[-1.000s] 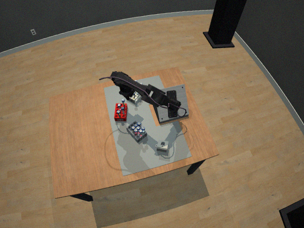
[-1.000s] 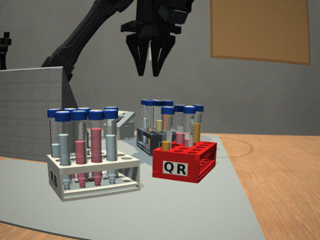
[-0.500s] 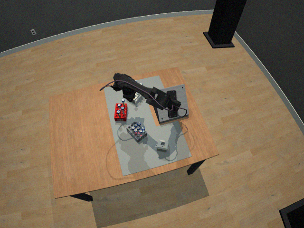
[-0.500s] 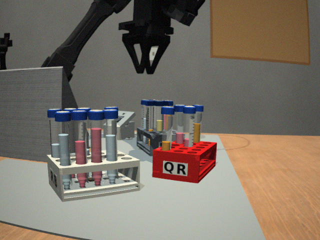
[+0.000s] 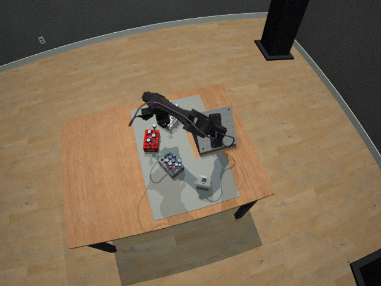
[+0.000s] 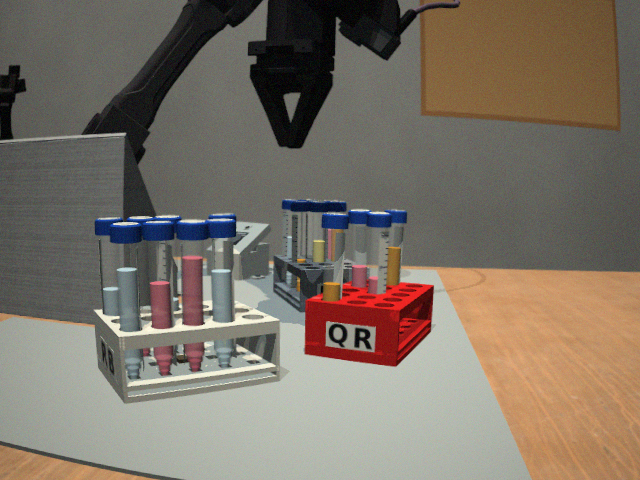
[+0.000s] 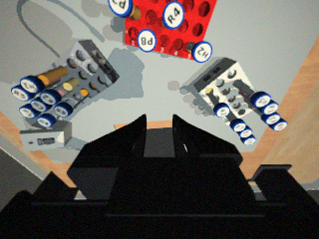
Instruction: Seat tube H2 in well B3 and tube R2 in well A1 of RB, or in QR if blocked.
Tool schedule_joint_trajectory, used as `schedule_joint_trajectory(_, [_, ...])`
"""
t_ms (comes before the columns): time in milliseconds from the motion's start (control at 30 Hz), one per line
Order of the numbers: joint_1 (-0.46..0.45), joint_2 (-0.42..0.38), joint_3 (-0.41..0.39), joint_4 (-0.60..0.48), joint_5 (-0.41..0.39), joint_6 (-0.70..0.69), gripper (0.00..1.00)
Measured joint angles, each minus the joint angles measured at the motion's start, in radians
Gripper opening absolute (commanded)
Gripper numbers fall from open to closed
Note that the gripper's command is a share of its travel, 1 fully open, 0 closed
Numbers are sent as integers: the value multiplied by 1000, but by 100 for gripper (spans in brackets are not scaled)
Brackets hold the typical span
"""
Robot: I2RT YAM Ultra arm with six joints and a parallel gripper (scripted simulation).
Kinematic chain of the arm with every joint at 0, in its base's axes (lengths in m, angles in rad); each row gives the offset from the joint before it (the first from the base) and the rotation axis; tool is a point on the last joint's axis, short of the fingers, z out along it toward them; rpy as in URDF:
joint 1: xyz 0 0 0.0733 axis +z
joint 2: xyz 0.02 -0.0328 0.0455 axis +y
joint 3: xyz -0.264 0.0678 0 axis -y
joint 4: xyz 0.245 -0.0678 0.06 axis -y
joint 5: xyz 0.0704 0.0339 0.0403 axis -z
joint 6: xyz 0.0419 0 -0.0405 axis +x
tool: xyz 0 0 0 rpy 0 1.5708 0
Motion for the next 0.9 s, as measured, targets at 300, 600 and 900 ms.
schedule_joint_trajectory(300, [0, 0, 0, 0, 0, -266, 30])
schedule_joint_trajectory(600, [1, 2, 4, -3, 0, -504, 30])
schedule_joint_trajectory(900, [81, 90, 175, -35, -23, -518, 30])
